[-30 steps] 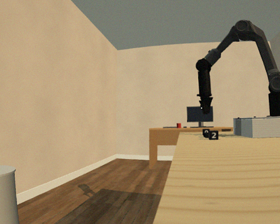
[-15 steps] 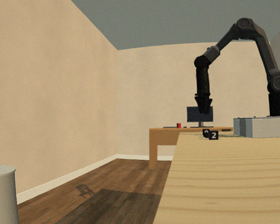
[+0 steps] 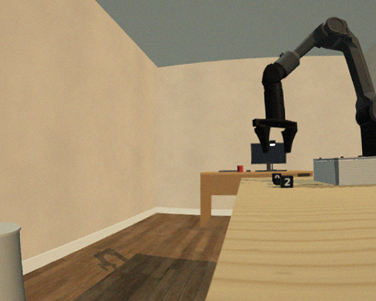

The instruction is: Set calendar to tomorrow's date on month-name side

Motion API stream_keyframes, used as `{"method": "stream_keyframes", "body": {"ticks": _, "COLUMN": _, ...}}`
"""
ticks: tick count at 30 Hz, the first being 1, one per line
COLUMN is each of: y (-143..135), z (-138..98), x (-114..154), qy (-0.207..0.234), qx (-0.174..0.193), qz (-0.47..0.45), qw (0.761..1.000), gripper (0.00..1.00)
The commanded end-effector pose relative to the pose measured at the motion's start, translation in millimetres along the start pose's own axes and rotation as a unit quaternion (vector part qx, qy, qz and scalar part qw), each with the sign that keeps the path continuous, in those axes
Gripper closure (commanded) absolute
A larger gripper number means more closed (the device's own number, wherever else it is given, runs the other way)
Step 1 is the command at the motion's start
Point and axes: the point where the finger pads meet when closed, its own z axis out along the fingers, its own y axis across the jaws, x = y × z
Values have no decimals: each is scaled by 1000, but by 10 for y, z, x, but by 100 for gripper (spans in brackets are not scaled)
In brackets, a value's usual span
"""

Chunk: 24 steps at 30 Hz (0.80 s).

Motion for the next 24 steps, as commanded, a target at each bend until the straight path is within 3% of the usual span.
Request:
{"method": "stream_keyframes", "body": {"ticks": 1, "y": 29, "z": -11, "x": 61, "qy": -8, "qx": 1, "qz": 25, "qw": 1000, "gripper": 0}}
{"method": "stream_keyframes", "body": {"ticks": 12, "y": 157, "z": 19, "x": 536, "qy": -7, "qx": -1, "qz": 203, "qw": 979, "gripper": 0}}
{"method": "stream_keyframes", "body": {"ticks": 24, "y": 176, "z": 24, "x": 640, "qy": -6, "qx": -1, "qz": 240, "qw": 971, "gripper": 0}}
